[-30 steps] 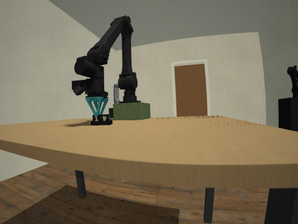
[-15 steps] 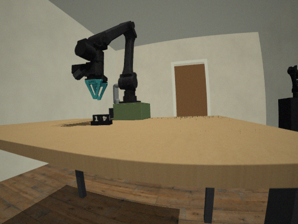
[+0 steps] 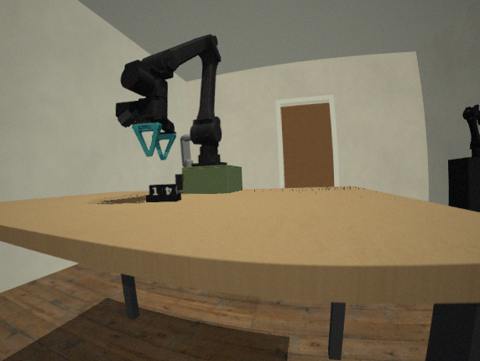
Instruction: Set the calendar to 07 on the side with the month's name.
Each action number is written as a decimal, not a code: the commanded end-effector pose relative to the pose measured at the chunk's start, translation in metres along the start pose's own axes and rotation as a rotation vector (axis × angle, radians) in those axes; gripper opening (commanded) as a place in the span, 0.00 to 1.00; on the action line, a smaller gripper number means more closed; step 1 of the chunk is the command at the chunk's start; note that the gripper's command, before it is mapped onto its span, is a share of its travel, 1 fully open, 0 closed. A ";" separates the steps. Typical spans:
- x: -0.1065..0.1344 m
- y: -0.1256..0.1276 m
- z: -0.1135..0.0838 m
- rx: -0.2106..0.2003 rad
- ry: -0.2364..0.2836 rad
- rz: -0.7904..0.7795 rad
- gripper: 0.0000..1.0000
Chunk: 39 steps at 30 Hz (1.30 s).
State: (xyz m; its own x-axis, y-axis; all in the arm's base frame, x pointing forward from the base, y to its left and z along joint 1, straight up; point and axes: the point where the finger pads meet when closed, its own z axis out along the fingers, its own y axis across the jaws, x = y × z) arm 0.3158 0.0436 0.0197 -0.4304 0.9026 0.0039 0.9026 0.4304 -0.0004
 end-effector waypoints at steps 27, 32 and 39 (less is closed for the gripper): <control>-0.010 0.023 -0.073 -0.068 -0.025 -0.006 1.00; -0.010 0.023 -0.088 -0.069 -0.026 -0.005 1.00; -0.010 0.021 -0.110 -0.070 -0.026 -0.005 1.00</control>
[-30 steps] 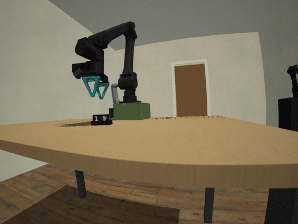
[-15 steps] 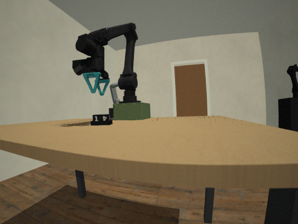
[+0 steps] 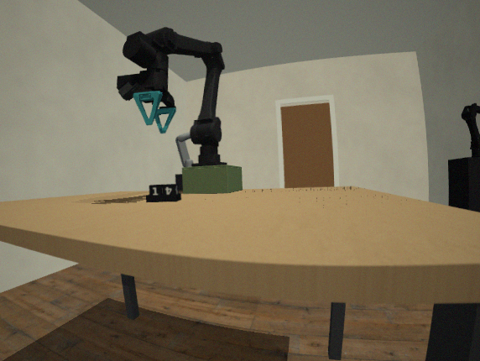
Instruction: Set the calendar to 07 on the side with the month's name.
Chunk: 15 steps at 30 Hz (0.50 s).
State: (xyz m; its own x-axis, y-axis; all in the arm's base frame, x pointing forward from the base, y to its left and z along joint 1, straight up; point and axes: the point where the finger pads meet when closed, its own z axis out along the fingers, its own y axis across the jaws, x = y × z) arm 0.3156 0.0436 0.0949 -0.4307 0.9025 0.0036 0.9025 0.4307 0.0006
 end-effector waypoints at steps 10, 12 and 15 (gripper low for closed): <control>-0.011 0.023 -0.030 -0.057 -0.022 -0.004 1.00; -0.011 0.023 -0.030 -0.057 -0.022 -0.004 1.00; -0.011 0.023 -0.030 -0.057 -0.022 -0.004 1.00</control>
